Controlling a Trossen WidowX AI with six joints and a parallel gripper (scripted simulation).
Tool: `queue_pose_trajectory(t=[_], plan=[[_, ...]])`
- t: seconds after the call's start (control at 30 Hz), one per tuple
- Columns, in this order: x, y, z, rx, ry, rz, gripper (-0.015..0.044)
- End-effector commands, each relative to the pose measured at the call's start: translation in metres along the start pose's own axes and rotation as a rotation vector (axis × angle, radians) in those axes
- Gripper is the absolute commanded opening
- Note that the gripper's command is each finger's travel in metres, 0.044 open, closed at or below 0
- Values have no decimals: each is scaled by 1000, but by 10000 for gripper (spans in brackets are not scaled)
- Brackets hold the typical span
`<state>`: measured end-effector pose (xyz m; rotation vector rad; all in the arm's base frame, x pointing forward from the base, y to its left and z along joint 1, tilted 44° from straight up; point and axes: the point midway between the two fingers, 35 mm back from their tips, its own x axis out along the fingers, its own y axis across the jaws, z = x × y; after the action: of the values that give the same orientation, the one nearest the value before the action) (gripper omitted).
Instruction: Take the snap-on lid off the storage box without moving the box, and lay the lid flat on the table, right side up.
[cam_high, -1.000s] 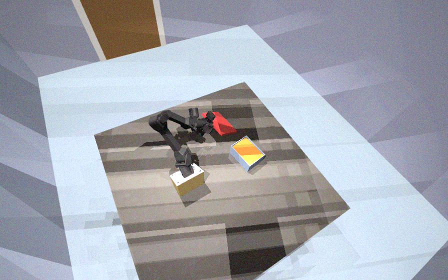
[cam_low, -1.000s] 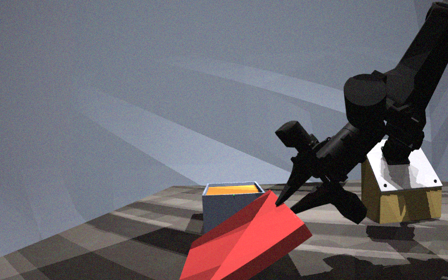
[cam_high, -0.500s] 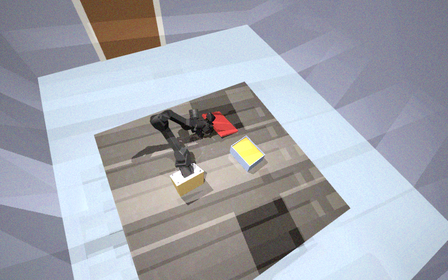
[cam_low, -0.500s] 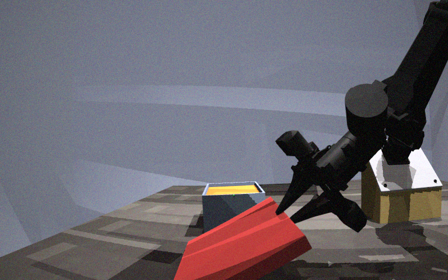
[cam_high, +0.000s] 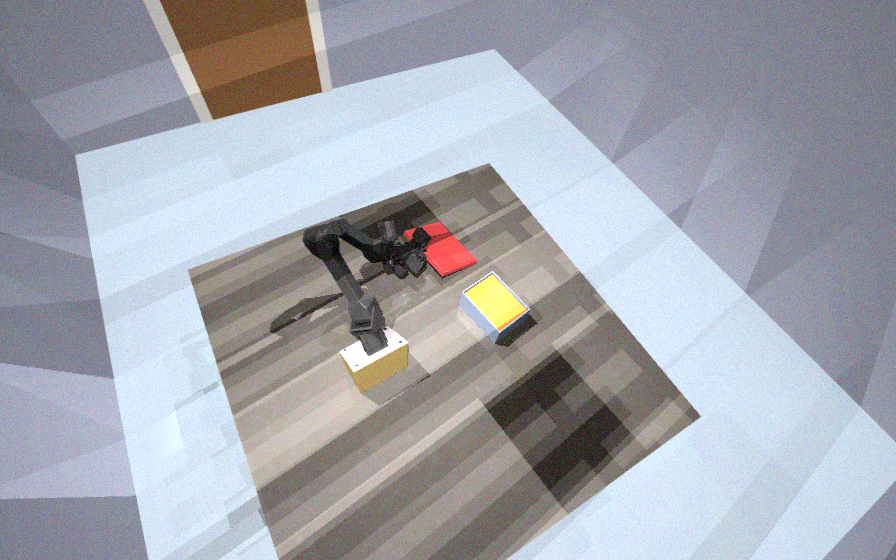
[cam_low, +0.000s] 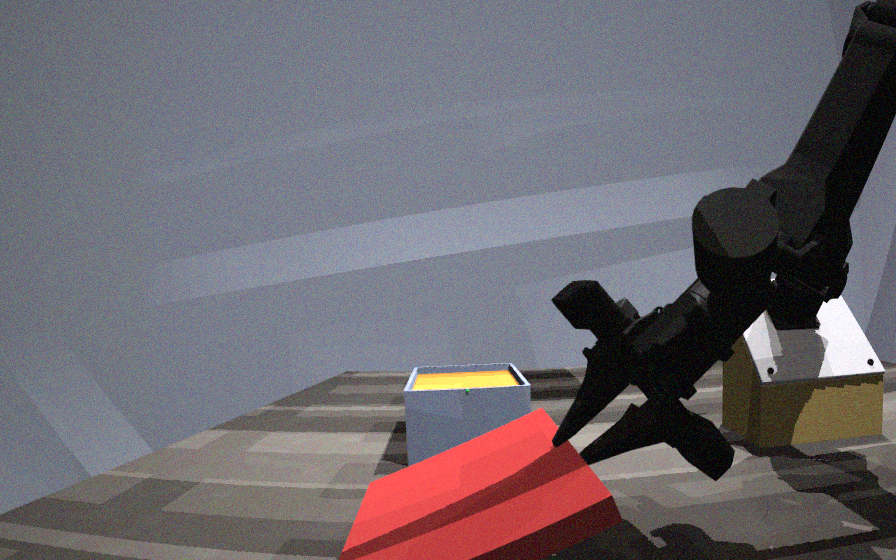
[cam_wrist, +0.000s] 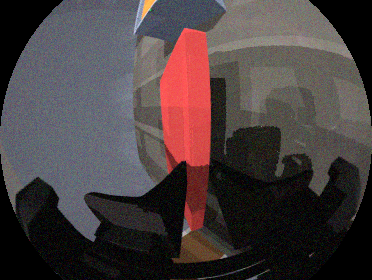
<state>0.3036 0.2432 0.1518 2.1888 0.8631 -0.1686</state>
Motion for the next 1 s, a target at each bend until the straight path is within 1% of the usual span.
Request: queue_pose_trajectory(t=[0.0, 0.33, 0.37, 0.67, 0.7, 0.73, 0.93, 0.97], plan=[[3, -7, 2, 3, -4, -15, 0], [8, -13, 2, 3, -4, -15, 0], [6, -7, 0, 2, -2, -9, 26], [5, -7, 0, 3, -4, -15, 263], [5, -7, 0, 3, -4, -15, 275], [5, -7, 0, 3, -4, -15, 275], [-3, -14, 0, 4, -4, -15, 433], [-4, -15, 0, 4, -4, -15, 440]])
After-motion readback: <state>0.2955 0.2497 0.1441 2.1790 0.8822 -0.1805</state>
